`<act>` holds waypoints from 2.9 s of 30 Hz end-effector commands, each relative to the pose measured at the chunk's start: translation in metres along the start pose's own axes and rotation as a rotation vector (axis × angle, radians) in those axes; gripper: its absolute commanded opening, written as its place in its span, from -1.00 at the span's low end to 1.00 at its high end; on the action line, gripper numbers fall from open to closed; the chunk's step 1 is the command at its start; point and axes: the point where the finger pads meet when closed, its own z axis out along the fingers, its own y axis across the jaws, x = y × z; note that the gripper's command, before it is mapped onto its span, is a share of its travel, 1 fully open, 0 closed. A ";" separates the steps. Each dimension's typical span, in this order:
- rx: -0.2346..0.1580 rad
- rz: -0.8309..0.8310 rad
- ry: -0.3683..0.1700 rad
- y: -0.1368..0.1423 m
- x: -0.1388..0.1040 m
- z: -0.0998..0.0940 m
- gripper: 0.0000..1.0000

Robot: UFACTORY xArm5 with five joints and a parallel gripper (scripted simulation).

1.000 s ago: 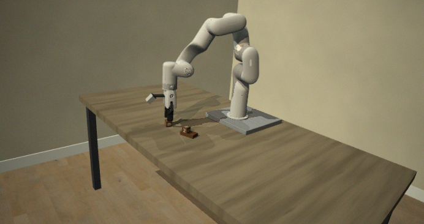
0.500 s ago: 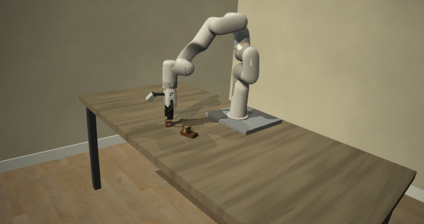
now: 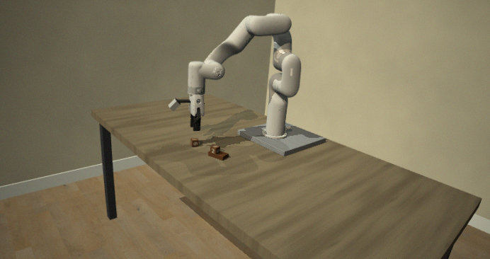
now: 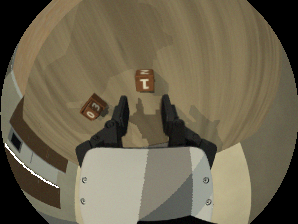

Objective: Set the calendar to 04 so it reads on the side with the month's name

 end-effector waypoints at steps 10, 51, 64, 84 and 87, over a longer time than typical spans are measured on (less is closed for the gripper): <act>0.000 0.000 0.122 0.000 0.000 -0.006 -0.01; 0.002 0.004 0.571 -0.001 -0.009 -0.001 -0.01; 0.005 0.003 0.671 -0.003 -0.010 0.001 -0.01; 0.005 0.003 0.840 -0.002 -0.014 0.002 -0.01; 0.005 0.003 0.843 -0.002 -0.014 0.002 -0.01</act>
